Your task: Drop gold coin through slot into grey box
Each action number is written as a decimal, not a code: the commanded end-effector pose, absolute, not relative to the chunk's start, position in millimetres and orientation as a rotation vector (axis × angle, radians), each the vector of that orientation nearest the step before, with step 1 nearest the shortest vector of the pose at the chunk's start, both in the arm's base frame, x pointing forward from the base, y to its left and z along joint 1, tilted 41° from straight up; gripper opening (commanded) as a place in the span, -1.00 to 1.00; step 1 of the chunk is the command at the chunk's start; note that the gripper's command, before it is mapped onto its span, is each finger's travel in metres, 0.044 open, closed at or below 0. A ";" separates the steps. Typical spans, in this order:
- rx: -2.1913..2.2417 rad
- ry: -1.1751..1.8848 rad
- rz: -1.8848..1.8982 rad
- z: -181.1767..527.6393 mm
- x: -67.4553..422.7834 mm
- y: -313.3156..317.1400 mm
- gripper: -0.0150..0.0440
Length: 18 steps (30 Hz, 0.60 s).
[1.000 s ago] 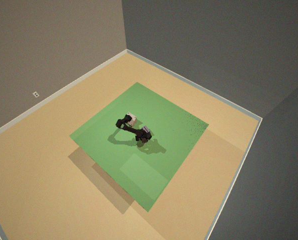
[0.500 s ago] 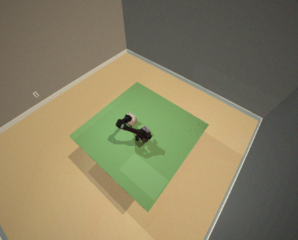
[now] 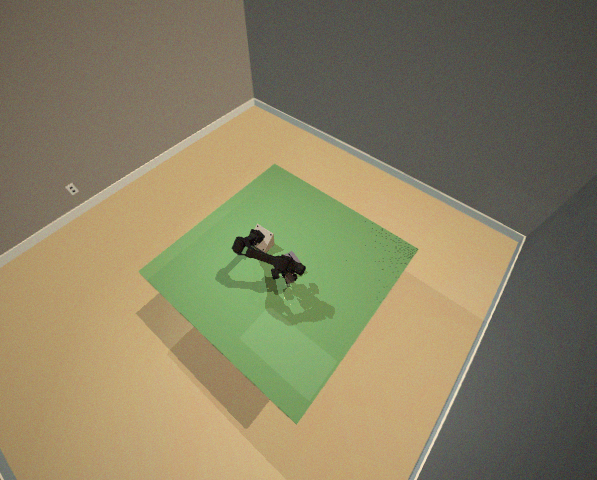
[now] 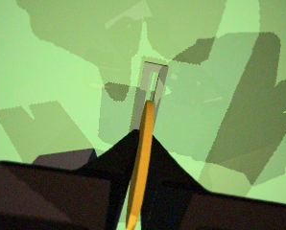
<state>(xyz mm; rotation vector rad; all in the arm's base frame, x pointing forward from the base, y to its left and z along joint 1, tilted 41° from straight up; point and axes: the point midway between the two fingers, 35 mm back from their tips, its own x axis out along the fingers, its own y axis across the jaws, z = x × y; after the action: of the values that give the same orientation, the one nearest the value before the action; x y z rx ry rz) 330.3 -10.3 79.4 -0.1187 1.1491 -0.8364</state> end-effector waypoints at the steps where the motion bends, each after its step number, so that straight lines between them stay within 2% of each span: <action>1: -0.108 1.144 -0.836 87.5 330.2 -4.0 -0.49; 18: -0.110 1.144 -0.837 120.4 320.3 22.3 -0.49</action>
<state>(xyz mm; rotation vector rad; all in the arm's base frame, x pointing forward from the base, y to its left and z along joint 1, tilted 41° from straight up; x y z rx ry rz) 321.4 17.9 114.2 -0.1212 1.1475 -0.8379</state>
